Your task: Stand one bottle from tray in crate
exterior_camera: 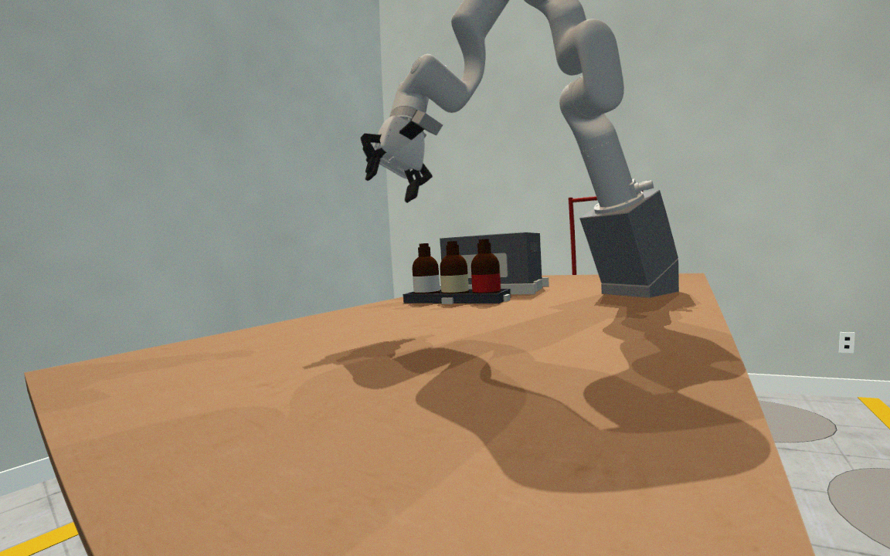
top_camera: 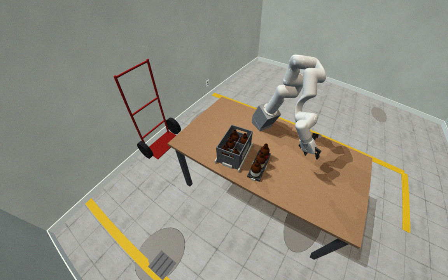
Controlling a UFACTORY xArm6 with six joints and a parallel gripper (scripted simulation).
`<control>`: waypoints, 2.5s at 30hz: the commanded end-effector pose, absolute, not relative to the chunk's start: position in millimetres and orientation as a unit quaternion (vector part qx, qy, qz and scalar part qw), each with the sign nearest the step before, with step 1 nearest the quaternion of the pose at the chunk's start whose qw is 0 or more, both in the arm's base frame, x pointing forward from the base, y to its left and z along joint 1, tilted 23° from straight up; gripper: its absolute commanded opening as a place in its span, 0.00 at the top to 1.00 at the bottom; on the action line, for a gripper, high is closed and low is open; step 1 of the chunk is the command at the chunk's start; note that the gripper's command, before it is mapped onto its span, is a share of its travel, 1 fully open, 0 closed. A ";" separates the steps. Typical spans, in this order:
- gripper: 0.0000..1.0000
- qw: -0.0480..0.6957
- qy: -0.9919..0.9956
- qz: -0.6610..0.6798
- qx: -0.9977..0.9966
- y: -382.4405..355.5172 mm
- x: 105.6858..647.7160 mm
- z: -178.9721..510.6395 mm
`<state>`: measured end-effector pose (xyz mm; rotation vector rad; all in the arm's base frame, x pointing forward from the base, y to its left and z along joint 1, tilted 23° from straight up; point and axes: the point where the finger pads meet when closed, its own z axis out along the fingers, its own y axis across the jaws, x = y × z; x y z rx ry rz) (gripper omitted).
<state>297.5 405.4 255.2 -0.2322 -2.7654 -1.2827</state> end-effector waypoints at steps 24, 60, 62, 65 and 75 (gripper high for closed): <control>0.00 0.063 -0.818 -0.301 -0.487 178.3 454.0 155.9; 0.00 0.110 -0.487 -0.174 -0.849 -117.8 427.3 50.2; 0.00 0.113 -0.460 -0.167 -0.864 -133.5 419.1 44.2; 0.00 0.115 -0.448 -0.163 -0.871 -140.8 415.0 41.3; 1.00 0.115 -0.448 -0.163 -0.872 -140.9 414.9 41.3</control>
